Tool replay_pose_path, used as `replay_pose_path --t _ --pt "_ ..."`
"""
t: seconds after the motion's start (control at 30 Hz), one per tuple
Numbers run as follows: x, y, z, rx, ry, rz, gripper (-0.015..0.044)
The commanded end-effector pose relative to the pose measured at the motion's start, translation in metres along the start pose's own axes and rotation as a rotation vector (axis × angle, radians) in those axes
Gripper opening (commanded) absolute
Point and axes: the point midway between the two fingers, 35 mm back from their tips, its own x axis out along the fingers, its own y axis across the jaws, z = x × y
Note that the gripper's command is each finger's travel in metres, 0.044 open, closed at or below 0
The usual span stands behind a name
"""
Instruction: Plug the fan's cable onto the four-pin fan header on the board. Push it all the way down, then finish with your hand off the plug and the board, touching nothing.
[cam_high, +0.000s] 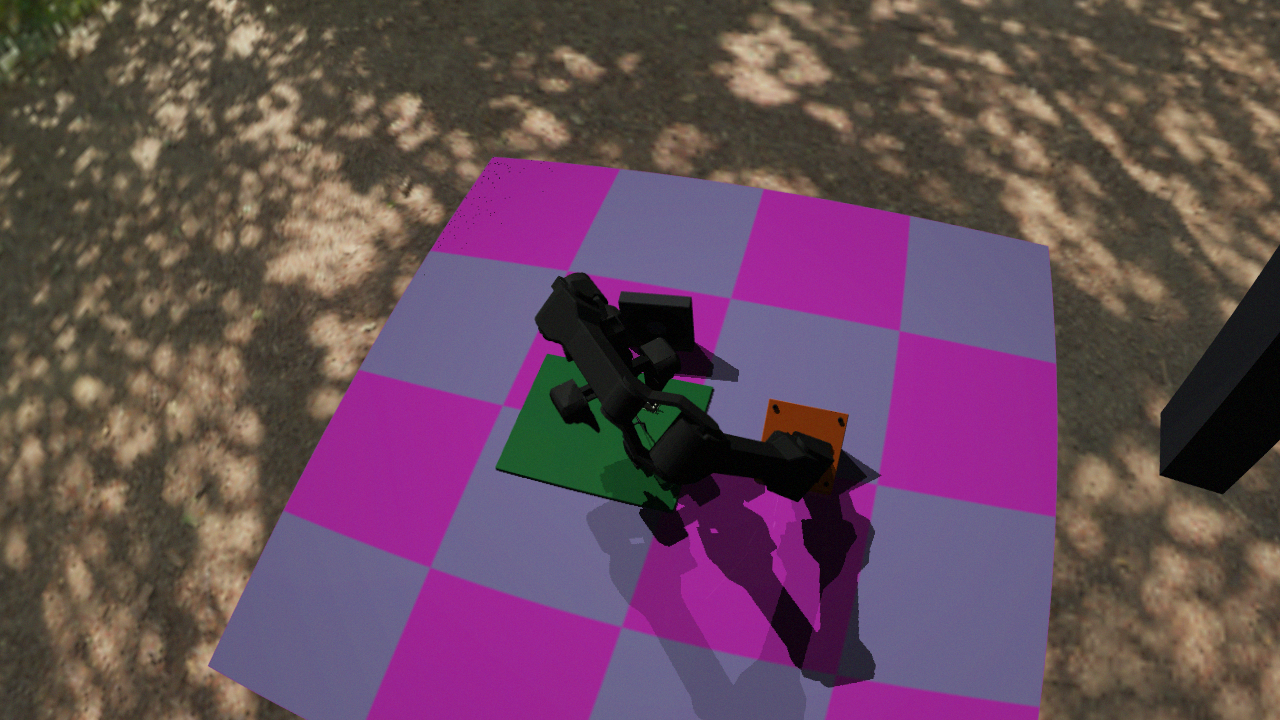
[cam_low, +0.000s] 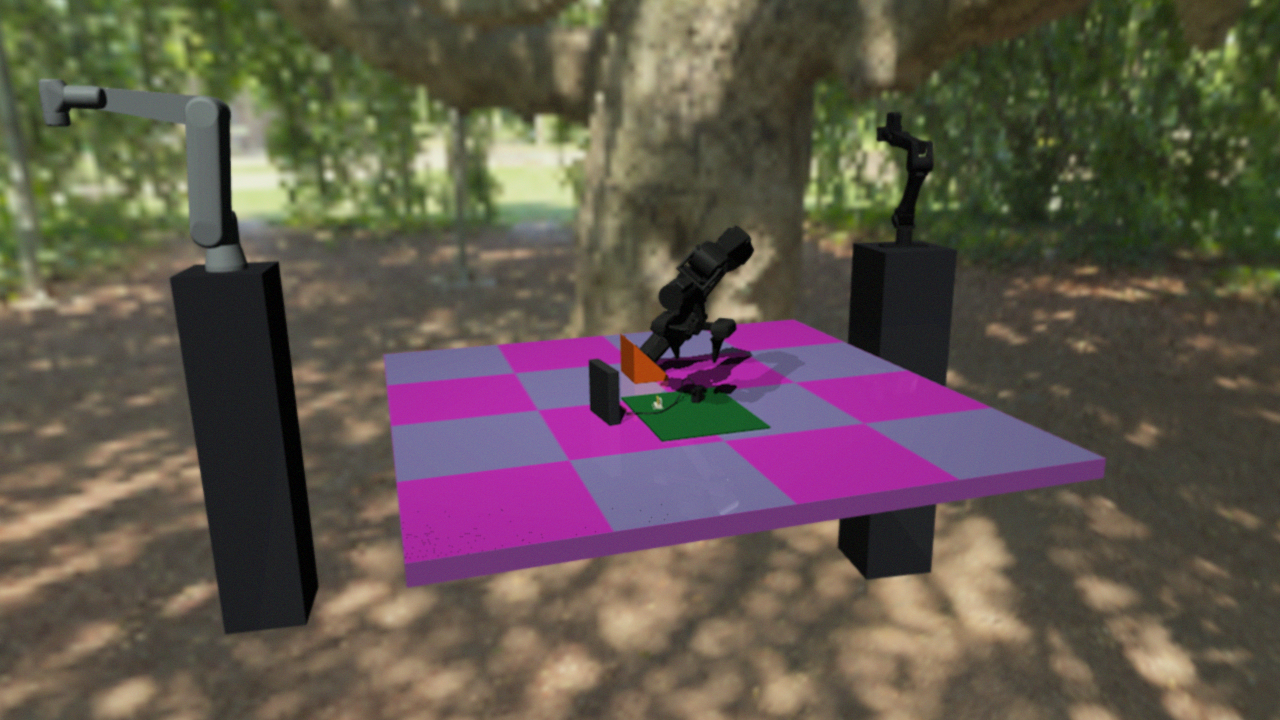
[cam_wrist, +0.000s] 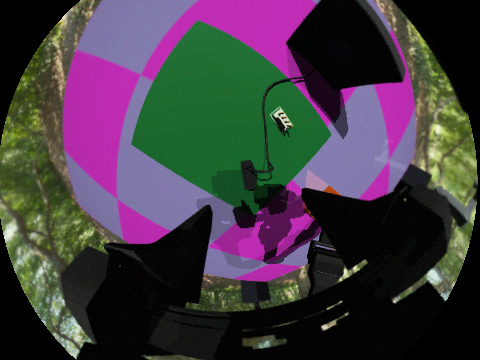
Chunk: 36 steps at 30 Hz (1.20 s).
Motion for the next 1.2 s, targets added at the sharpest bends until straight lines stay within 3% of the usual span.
replay_pose_path --t 0.0,0.2,1.17 --pt "0.003 0.001 -0.003 0.017 0.016 -0.011 0.044" --pt "0.042 0.0 0.003 0.008 0.029 -0.013 0.044" --pt "0.081 0.0 0.008 0.008 0.029 -0.012 0.044"
